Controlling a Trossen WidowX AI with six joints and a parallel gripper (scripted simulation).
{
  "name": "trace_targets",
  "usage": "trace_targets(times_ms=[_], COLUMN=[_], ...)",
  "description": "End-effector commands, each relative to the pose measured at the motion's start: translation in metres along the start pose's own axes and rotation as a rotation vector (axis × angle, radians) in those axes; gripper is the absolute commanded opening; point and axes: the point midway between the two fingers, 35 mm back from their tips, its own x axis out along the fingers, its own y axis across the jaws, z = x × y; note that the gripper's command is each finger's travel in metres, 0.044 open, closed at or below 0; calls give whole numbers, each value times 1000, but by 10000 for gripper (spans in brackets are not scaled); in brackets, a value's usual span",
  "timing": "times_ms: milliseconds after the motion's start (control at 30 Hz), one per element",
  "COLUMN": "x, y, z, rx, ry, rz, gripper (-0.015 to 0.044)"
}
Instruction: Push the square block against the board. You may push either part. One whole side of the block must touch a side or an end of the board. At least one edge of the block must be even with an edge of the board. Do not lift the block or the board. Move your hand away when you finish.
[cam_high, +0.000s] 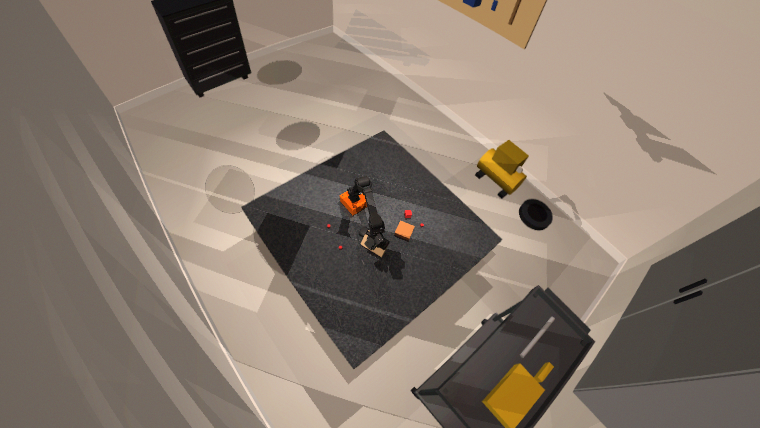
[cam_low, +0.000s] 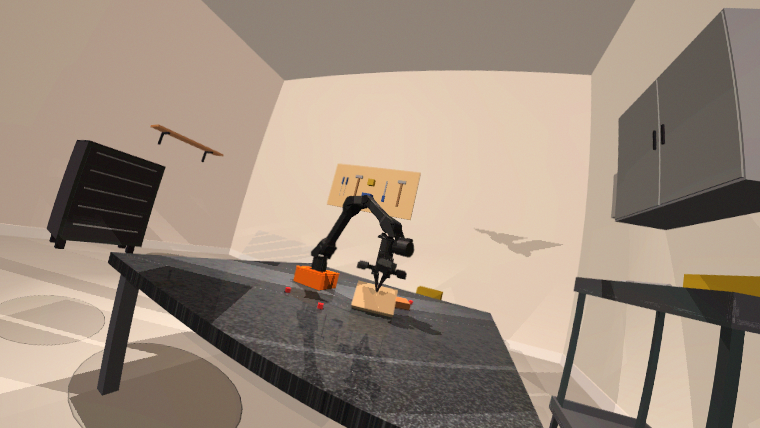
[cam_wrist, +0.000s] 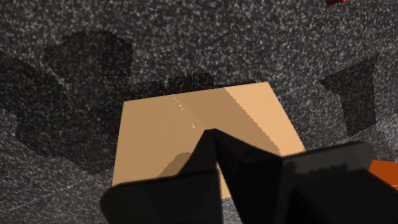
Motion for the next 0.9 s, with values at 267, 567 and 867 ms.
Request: trace_targets(times_ms=[267, 567, 867], x=[-2, -2, -3], y=[1, 1, 1], z=[0, 14, 29], rx=[2, 2, 2], ry=[-4, -5, -7], rz=[7, 7, 7], gripper=[0, 0, 0])
